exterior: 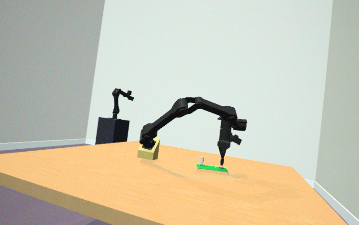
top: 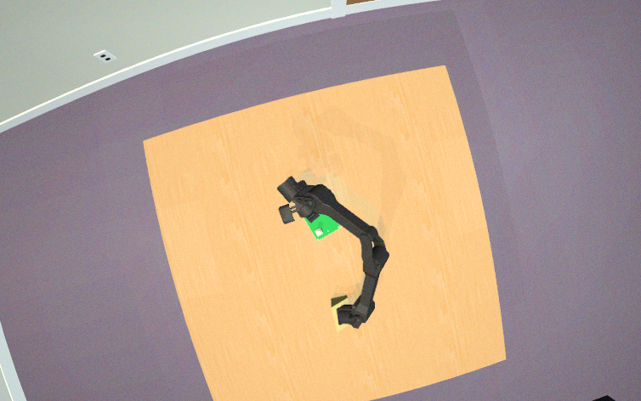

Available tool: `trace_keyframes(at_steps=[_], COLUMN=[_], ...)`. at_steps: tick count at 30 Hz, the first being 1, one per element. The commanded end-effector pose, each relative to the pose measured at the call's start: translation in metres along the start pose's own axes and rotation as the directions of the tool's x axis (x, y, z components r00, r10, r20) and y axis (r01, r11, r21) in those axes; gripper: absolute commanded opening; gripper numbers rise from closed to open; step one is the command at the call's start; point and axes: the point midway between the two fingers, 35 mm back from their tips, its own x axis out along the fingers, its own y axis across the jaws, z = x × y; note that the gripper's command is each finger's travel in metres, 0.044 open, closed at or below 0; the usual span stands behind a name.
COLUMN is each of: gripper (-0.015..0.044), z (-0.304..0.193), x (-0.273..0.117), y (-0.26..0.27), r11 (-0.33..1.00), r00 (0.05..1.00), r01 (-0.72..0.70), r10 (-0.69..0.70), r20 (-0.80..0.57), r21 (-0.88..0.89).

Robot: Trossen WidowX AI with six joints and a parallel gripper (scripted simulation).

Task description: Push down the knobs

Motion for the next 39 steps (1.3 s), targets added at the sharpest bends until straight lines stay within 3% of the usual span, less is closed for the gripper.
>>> trace_keyframes(at_steps=[1, 39], gripper=[0.0, 0.0], z=[0.0005, 0.0005], x=[0.005, 0.011], y=[-0.0022, -0.0023], r11=[1.0, 1.0], r00=[1.0, 1.0], r01=[0.0, 0.0], r10=[0.0, 0.0], r20=[-0.006, -0.006], r21=[0.004, 0.004])
